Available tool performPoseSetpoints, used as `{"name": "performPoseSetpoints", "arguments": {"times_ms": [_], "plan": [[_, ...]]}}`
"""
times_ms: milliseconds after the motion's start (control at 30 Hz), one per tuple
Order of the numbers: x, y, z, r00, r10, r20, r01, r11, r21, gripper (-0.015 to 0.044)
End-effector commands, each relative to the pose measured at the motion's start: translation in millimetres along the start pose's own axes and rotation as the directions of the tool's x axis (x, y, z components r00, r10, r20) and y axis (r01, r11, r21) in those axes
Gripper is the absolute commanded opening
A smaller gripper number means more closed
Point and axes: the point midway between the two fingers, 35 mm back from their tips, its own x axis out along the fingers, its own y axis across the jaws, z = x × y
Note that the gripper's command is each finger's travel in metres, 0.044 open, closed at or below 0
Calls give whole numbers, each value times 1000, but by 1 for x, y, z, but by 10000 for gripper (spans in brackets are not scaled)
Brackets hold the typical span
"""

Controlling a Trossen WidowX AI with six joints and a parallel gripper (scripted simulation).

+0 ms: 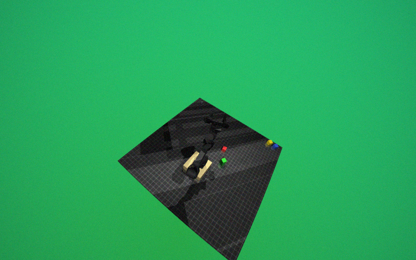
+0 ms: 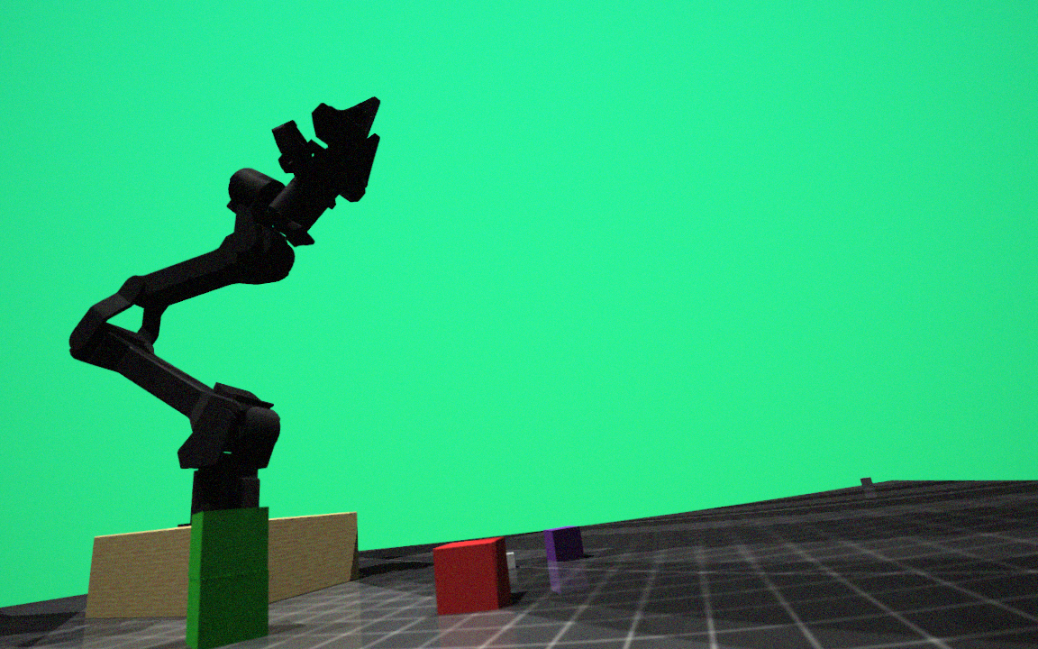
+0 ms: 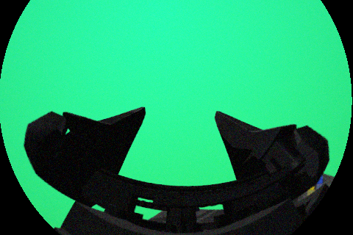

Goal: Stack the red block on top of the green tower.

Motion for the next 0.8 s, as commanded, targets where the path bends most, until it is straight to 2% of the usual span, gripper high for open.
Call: {"name": "performPoseSetpoints", "arguments": {"times_ms": [0,167,333,533,767], "plan": [[16,-38,-45,976,-137,-171,122,988,-93,440],[21,-78,-95,899,-263,-351,209,960,-183,440],[14,-117,-140,773,-380,-508,265,921,-285,440],[-9,-162,-191,562,-493,-664,285,869,-404,440],[-53,-207,-239,259,-567,-782,255,821,-511,440]]}}
